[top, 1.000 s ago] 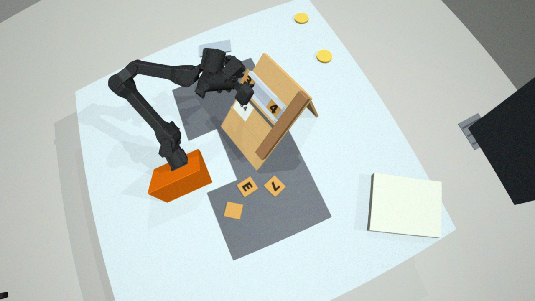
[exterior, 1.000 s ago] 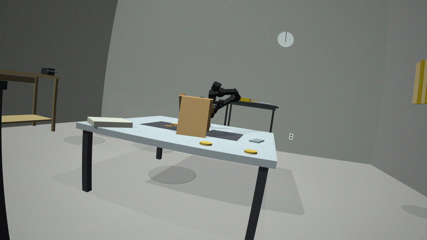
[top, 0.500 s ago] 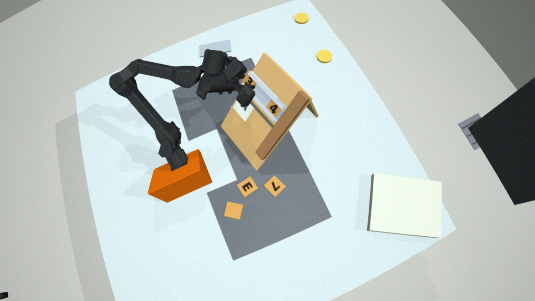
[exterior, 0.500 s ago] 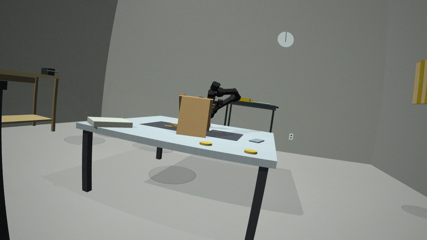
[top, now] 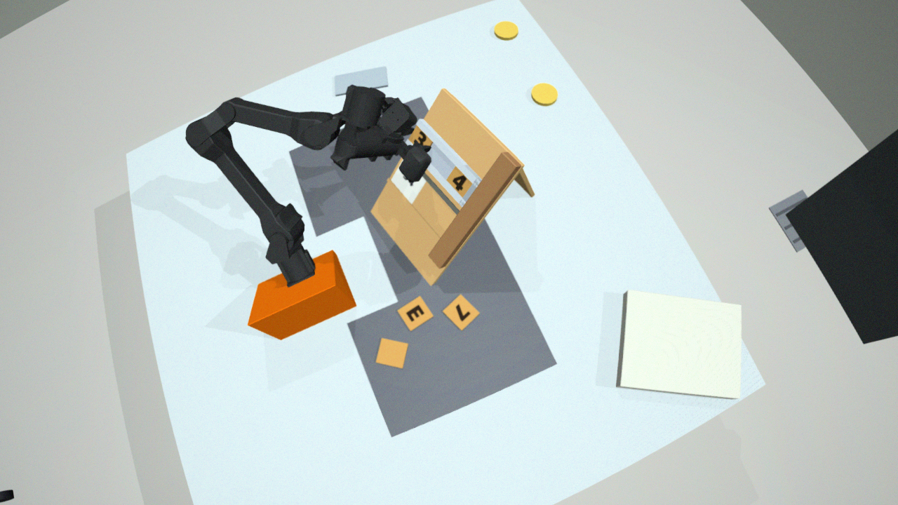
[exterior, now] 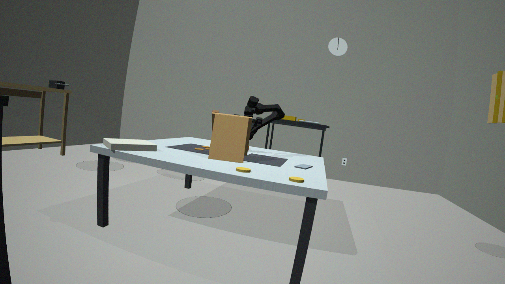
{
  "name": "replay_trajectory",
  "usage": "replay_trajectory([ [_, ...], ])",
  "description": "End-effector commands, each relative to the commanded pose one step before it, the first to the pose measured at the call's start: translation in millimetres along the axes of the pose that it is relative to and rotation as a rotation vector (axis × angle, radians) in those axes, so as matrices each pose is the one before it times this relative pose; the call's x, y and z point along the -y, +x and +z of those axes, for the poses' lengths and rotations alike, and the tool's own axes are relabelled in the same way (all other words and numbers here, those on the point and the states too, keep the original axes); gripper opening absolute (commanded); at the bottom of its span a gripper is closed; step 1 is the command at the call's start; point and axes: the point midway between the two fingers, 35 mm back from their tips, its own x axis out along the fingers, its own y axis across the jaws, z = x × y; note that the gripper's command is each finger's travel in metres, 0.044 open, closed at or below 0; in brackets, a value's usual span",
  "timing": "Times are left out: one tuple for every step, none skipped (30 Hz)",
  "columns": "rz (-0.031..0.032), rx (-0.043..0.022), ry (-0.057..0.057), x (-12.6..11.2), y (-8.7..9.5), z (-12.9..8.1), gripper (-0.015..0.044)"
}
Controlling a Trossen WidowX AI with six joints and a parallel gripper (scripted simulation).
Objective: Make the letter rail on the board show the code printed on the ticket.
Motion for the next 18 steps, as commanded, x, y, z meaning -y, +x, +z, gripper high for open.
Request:
replay_trajectory([
  [0.00575, -0.00079, -0.0047, 1.75, 0.05, 0.2, 0.0],
  [-0.00002, 0.0, 0.0, 0.71, 0.0, 0.01, 0.0],
  [-0.00001, 0.0, 0.0, 0.65, 0.0, 0.01, 0.0],
  [-0.00001, 0.0, 0.0, 0.66, 0.0, 0.01, 0.0],
  [-0.00001, 0.0, 0.0, 0.67, 0.0, 0.01, 0.0],
  [-0.00001, 0.0, 0.0, 0.69, 0.0, 0.01, 0.0],
  [-0.00001, 0.0, 0.0, 0.7, 0.0, 0.01, 0.0],
  [-0.00001, 0.0, 0.0, 0.65, 0.0, 0.0, 0.0],
  [-0.00001, 0.0, 0.0, 0.66, 0.0, 0.0, 0.0],
  [-0.00001, 0.0, 0.0, 0.68, 0.0, 0.0, 0.0],
  [-0.00001, 0.0, 0.0, 0.68, 0.0, 0.0, 0.0],
  [-0.00001, 0.0, 0.0, 0.7, 0.0, 0.0, 0.0],
  [-0.00001, 0.0, 0.0, 0.64, 0.0, 0.0, 0.0],
  [-0.00001, 0.0, 0.0, 0.66, 0.0, 0.0, 0.0],
  [-0.00001, 0.0, 0.0, 0.68, 0.0, 0.0, 0.0],
  [-0.00001, 0.0, 0.0, 0.68, 0.0, 0.0, 0.0],
  [-0.00001, 0.0, 0.0, 0.7, 0.0, 0.0, 0.0],
  [-0.00001, 0.0, 0.0, 0.64, 0.0, 0.0, 0.0],
])
